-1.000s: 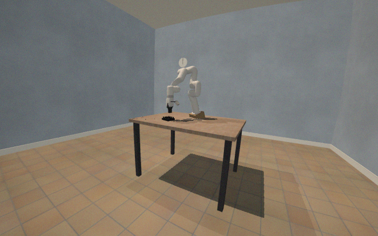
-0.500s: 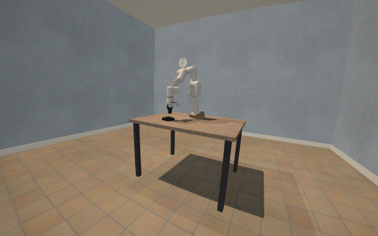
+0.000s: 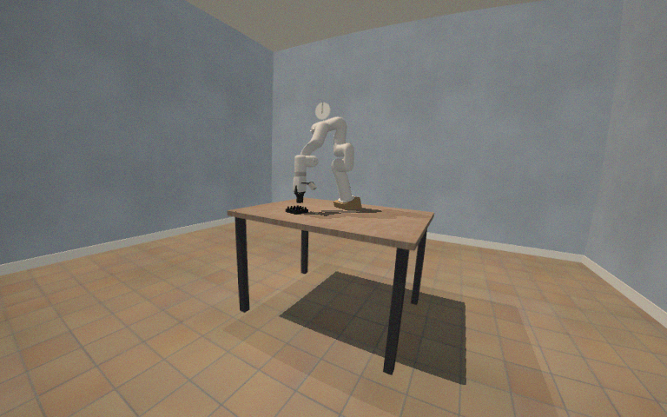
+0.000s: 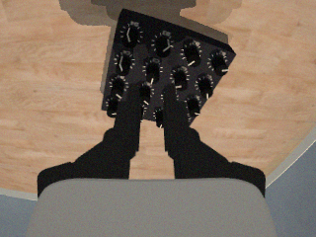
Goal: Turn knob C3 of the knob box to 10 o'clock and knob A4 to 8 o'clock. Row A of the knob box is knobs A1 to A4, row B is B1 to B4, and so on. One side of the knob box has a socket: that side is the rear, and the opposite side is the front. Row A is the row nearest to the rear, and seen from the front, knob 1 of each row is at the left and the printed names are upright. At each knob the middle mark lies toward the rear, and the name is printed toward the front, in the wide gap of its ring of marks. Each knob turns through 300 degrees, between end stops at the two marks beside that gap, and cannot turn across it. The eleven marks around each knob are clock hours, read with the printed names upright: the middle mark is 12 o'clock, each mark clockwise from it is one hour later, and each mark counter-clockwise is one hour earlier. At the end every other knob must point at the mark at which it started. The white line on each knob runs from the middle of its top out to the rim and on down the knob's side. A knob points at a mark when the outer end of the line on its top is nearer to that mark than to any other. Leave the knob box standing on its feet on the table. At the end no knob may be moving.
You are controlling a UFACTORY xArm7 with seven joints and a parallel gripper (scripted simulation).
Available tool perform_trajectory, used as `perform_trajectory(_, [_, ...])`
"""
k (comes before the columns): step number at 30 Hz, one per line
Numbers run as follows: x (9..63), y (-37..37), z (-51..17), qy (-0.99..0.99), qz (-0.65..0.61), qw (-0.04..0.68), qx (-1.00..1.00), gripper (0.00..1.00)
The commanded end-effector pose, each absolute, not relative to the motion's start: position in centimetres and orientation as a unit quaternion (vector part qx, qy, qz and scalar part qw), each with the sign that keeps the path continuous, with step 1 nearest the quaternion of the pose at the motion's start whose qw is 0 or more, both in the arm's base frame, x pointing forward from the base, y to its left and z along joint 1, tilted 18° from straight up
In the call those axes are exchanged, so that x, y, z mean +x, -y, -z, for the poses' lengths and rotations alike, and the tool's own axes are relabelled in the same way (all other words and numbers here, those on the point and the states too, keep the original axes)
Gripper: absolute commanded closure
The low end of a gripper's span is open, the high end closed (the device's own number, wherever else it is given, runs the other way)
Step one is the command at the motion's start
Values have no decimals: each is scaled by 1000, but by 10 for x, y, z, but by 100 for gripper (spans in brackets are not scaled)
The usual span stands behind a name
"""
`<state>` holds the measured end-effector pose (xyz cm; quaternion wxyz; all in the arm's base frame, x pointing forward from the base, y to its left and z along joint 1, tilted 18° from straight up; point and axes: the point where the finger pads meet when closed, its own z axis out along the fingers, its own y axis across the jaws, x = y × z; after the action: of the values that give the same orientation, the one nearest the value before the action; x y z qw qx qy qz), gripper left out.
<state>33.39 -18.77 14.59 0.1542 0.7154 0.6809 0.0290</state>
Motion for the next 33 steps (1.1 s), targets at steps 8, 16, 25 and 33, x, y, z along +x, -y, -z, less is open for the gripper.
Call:
perform_trajectory(8, [338,190,-135,-681,-30,156,715,81])
perform_trajectory(16, [340,191,-128,-681,-30,156,715,81])
perform_trajectory(25, [341,192,-125,-681,-30,156,715,81])
perform_trajectory(33, [341,192,-125,-681,-30,156,715,81])
